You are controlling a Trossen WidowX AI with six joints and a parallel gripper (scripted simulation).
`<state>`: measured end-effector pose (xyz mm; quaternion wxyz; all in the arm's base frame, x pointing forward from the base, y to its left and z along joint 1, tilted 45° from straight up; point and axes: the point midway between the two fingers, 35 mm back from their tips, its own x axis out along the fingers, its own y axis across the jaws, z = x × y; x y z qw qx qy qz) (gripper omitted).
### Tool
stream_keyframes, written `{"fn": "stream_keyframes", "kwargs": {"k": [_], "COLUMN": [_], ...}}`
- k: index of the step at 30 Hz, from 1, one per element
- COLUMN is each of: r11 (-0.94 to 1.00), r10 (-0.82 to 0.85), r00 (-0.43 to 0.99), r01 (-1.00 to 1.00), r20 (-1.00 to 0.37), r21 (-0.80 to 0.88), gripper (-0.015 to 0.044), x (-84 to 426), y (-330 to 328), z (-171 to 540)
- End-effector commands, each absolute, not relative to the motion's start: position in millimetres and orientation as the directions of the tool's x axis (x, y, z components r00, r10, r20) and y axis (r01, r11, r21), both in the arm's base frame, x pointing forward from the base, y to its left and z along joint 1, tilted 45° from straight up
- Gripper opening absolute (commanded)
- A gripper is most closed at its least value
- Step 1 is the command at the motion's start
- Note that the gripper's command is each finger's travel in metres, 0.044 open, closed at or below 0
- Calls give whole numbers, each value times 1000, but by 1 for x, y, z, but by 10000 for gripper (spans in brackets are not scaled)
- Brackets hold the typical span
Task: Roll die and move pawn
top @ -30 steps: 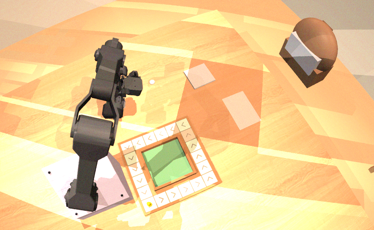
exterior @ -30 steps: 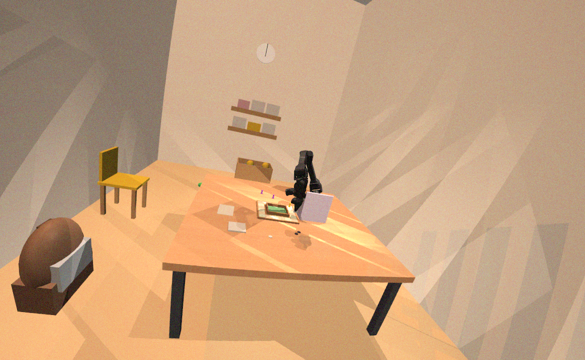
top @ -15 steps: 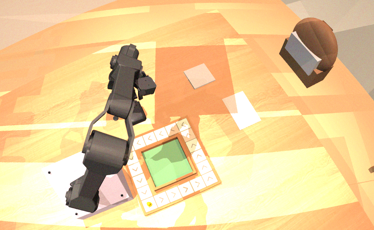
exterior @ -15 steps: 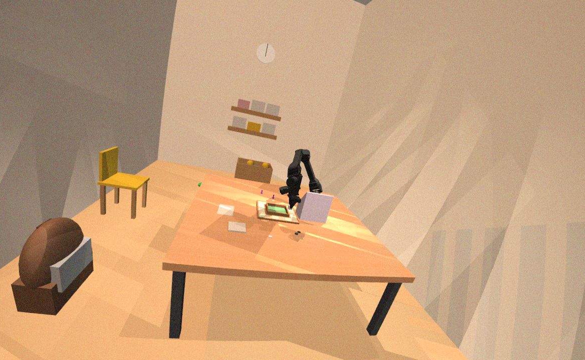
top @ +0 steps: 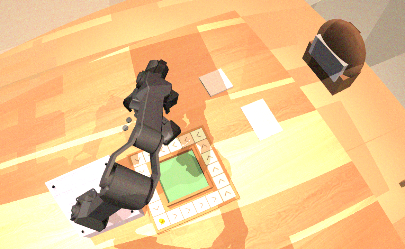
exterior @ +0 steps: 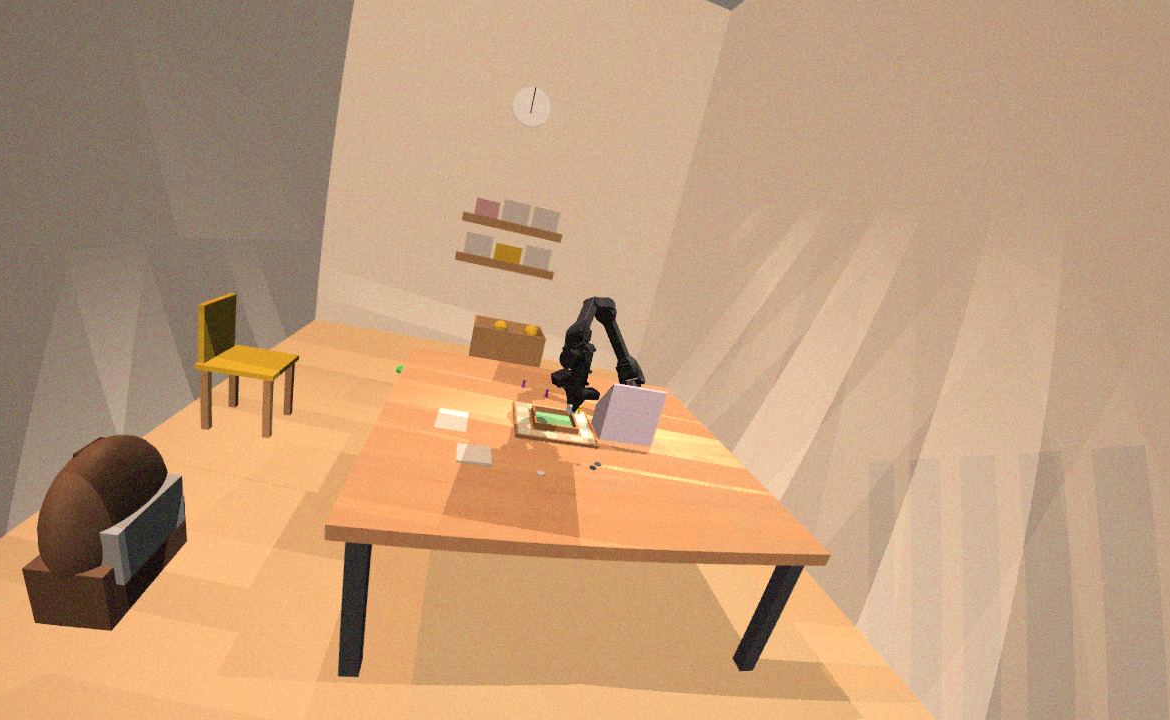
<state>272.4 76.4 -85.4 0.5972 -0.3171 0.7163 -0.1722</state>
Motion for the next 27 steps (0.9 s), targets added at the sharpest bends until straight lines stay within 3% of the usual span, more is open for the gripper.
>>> {"fn": "stream_keyframes", "kwargs": {"k": [1, 27], "r11": [718, 418], "r10": [-662, -677], "r00": [-80, -78], "r01": [-352, -860], "r20": [-745, -732], "r21": [-600, -294], "gripper": [0, 0], "x": [275, 279], "y": [64, -6], "z": [-76, -36]}}
